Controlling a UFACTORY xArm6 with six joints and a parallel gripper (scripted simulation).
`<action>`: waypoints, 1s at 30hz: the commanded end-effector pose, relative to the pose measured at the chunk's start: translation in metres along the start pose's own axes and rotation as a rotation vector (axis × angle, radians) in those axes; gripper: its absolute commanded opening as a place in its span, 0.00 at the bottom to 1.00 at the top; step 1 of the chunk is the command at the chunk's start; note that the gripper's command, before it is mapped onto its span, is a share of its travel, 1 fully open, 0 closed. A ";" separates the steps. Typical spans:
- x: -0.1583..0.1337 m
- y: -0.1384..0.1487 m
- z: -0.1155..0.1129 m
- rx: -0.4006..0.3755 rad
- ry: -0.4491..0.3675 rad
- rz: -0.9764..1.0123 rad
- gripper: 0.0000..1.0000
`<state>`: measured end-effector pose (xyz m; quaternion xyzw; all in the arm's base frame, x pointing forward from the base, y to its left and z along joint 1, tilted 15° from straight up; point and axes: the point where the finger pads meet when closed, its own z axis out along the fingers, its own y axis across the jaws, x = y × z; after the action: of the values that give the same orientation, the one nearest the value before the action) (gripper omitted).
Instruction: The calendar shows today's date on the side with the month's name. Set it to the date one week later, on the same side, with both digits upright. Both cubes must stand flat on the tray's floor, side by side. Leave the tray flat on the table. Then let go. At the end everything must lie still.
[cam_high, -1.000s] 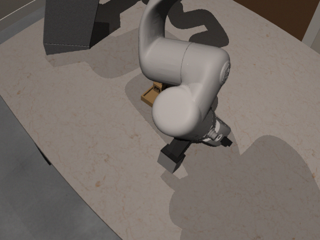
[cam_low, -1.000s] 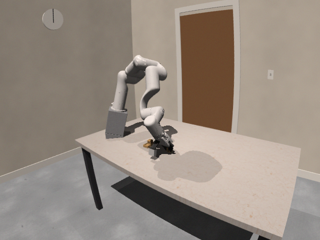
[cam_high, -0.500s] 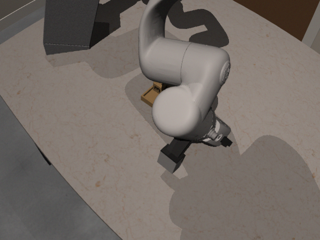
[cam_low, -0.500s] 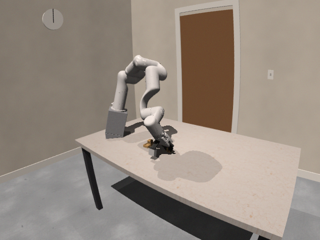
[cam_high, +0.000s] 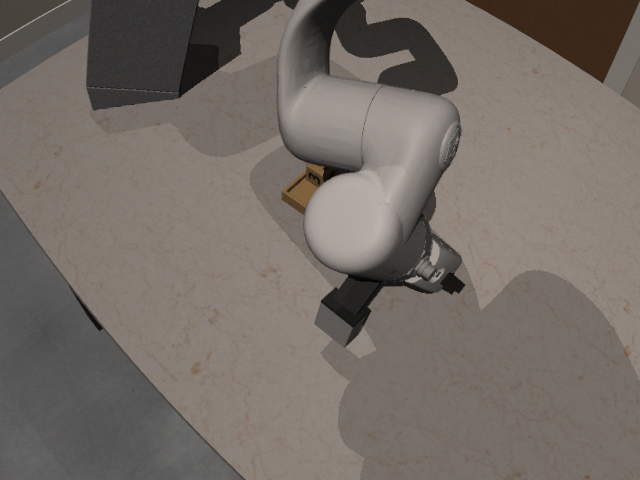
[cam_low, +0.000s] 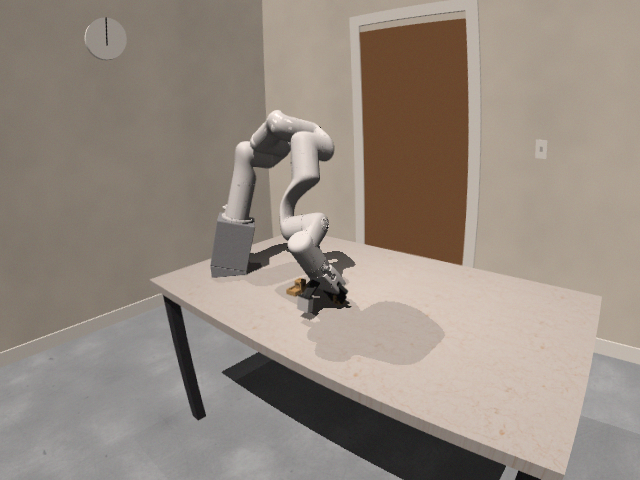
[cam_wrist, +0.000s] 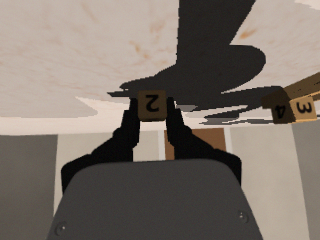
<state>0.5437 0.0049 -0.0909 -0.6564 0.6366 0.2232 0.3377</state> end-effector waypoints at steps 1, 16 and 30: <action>0.000 -0.002 -0.001 0.003 0.001 -0.002 0.27; 0.000 -0.002 -0.001 0.003 0.001 -0.002 0.31; 0.000 -0.002 -0.001 0.003 0.001 -0.002 0.47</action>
<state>0.5438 0.0049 -0.0909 -0.6564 0.6366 0.2232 0.3377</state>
